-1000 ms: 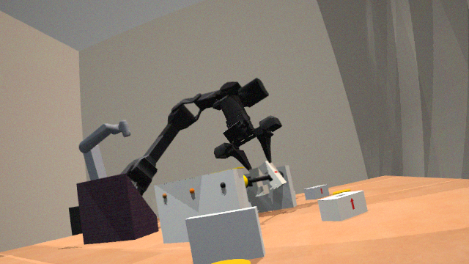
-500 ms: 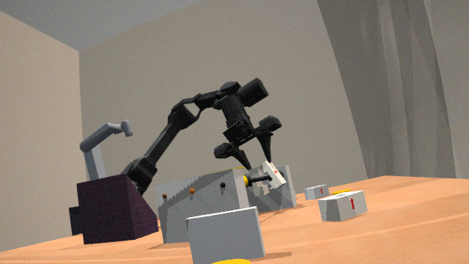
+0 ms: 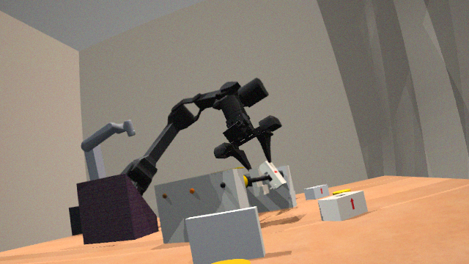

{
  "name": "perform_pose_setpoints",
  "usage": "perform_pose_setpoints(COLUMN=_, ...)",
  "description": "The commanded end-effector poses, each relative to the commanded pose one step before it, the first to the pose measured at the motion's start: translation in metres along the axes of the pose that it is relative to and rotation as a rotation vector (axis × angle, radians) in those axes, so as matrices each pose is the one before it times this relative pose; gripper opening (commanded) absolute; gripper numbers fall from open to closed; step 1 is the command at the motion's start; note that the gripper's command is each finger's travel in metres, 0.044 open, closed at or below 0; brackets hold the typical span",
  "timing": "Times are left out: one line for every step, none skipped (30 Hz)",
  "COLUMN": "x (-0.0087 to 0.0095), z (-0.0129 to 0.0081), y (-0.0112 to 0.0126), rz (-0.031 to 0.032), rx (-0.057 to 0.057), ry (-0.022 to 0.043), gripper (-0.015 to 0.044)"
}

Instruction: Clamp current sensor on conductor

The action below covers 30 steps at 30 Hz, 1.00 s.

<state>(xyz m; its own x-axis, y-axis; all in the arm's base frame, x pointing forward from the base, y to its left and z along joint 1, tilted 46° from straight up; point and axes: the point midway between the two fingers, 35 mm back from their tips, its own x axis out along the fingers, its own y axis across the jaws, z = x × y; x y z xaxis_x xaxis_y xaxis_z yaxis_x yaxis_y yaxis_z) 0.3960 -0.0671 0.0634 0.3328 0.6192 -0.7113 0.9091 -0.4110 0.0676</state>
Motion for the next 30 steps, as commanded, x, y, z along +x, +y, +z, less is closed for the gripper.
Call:
perform_pose_setpoints(x=-0.00105, z=-0.00006, y=0.00063, rz=0.00210, rx=-0.0024, ry=-0.00018, gripper=0.0000)
perform_pose_setpoints(x=0.00000, z=0.00000, y=0.00000, rz=0.00000, rx=0.0000, ry=0.00000, gripper=0.0000)
perform_pose_setpoints(x=0.00000, z=0.00000, y=0.00000, rz=0.00000, rx=0.0000, ry=0.00000, gripper=0.0000)
perform_pose_setpoints(x=0.00000, z=0.00000, y=0.00000, rz=0.00000, rx=0.0000, ry=0.00000, gripper=0.0000)
perform_pose_setpoints(x=0.00000, z=0.00000, y=0.00000, rz=0.00000, rx=0.0000, ry=0.00000, gripper=0.0000)
perform_pose_setpoints(x=0.00000, z=0.00000, y=0.00000, rz=0.00000, rx=0.0000, ry=0.00000, gripper=0.0000)
perform_pose_setpoints(x=0.00000, z=0.00000, y=0.00000, rz=0.00000, rx=0.0000, ry=0.00000, gripper=0.0000)
perform_pose_setpoints(x=0.00000, z=0.00000, y=0.00000, rz=0.00000, rx=0.0000, ry=0.00000, gripper=0.0000)
perform_pose_setpoints(x=0.00000, z=0.00000, y=0.00000, rz=0.00000, rx=0.0000, ry=0.00000, gripper=0.0000)
perform_pose_setpoints(x=0.00000, z=0.00000, y=0.00000, rz=0.00000, rx=0.0000, ry=0.00000, gripper=0.0000)
perform_pose_setpoints(x=0.00005, z=0.00001, y=0.00015, rz=-0.00156, rx=0.0000, ry=-0.00012, gripper=0.0000)
perform_pose_setpoints(x=0.00010, z=0.00002, y=0.00030, rz=-0.00315, rx=0.0001, ry=-0.00024, gripper=0.0000)
perform_pose_setpoints(x=0.00014, z=0.00003, y=0.00043, rz=-0.00459, rx=0.0001, ry=-0.00034, gripper=0.0000)
perform_pose_setpoints(x=0.00018, z=0.00004, y=0.00056, rz=-0.00606, rx=0.0002, ry=-0.00042, gripper=0.0000)
perform_pose_setpoints(x=0.00022, z=0.00005, y=0.00068, rz=-0.00756, rx=0.0002, ry=-0.00049, gripper=0.0000)
perform_pose_setpoints(x=0.00025, z=0.00006, y=0.00078, rz=-0.00888, rx=0.0002, ry=-0.00052, gripper=0.0000)
perform_pose_setpoints(x=0.00026, z=0.00006, y=0.00080, rz=-0.00947, rx=0.0002, ry=-0.00048, gripper=0.0000)
perform_pose_setpoints(x=0.00025, z=0.00005, y=0.00079, rz=-0.00958, rx=0.0002, ry=-0.00042, gripper=0.0000)
perform_pose_setpoints(x=0.00025, z=0.00005, y=0.00076, rz=-0.00959, rx=0.0002, ry=-0.00035, gripper=0.0000)
perform_pose_setpoints(x=0.00024, z=0.00004, y=0.00073, rz=-0.00960, rx=0.0002, ry=-0.00028, gripper=0.0000)
perform_pose_setpoints(x=0.00023, z=0.00004, y=0.00071, rz=-0.00962, rx=0.0002, ry=-0.00021, gripper=0.0000)
perform_pose_setpoints(x=0.00022, z=0.00003, y=0.00068, rz=-0.00963, rx=0.0002, ry=-0.00014, gripper=0.0000)
perform_pose_setpoints(x=0.00021, z=0.00003, y=0.00065, rz=-0.00964, rx=0.0002, ry=-0.00007, gripper=0.0000)
perform_pose_setpoints(x=0.00021, z=0.00002, y=0.00063, rz=-0.00965, rx=0.0002, ry=0.00000, gripper=0.0000)
perform_pose_setpoints(x=0.00020, z=0.00002, y=0.00060, rz=-0.00965, rx=0.0002, ry=0.00007, gripper=0.0000)
perform_pose_setpoints(x=0.00019, z=0.00001, y=0.00058, rz=-0.00966, rx=0.0002, ry=0.00014, gripper=0.0000)
perform_pose_setpoints(x=0.00019, z=0.00001, y=0.00055, rz=-0.00967, rx=0.0002, ry=0.00021, gripper=0.0000)
perform_pose_setpoints(x=0.00018, z=0.00000, y=0.00052, rz=-0.00968, rx=0.0002, ry=0.00028, gripper=0.0000)
perform_pose_setpoints(x=0.00018, z=0.00000, y=0.00050, rz=-0.00969, rx=0.0002, ry=0.00035, gripper=0.0000)
perform_pose_setpoints(x=0.00017, z=-0.00001, y=0.00047, rz=-0.00969, rx=0.0002, ry=0.00042, gripper=0.0000)
